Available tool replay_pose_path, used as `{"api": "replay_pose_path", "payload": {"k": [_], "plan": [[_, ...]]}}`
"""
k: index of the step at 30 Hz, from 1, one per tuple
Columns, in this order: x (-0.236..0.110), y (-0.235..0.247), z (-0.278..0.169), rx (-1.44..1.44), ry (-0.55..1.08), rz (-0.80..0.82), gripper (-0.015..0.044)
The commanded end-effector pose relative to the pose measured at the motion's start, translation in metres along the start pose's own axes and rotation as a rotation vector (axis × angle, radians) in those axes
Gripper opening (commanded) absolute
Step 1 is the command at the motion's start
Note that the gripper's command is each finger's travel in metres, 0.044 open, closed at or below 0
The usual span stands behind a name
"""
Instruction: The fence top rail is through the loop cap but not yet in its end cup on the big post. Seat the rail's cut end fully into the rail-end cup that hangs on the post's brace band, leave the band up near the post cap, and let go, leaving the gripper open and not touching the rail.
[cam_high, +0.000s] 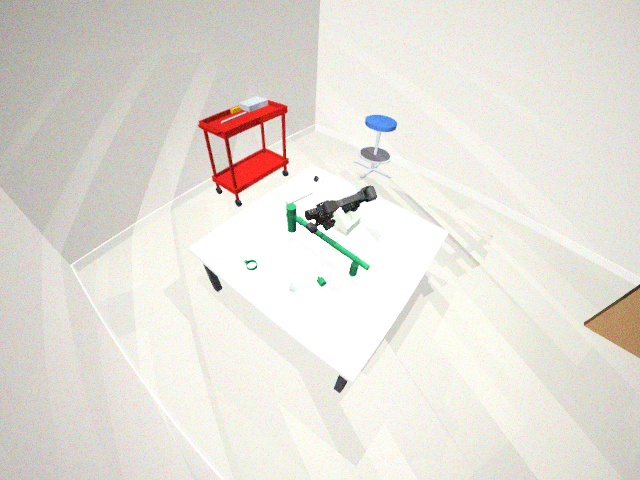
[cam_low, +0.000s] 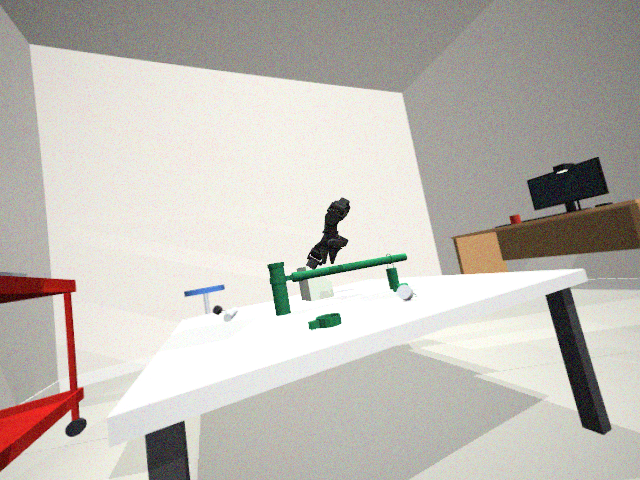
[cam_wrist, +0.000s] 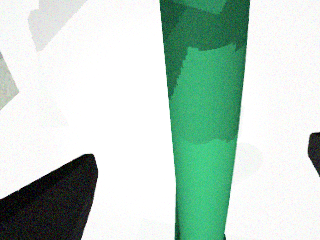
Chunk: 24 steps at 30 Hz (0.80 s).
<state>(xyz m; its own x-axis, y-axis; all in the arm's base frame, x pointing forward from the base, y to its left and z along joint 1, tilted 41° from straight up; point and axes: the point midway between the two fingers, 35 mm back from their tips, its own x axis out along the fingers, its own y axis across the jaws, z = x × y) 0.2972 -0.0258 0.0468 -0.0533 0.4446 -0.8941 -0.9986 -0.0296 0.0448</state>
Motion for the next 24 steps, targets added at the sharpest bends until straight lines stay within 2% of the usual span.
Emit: {"api": "replay_pose_path", "payload": {"k": [1, 3, 24], "plan": [[-0.0275, 0.0002, -0.001, -0.003, 0.009, -0.016, 0.044], [-0.0354, 0.0015, -0.0004, -0.003, 0.009, -0.016, 0.044], [-0.0354, 0.0015, -0.0004, -0.003, 0.009, -0.016, 0.044]]}}
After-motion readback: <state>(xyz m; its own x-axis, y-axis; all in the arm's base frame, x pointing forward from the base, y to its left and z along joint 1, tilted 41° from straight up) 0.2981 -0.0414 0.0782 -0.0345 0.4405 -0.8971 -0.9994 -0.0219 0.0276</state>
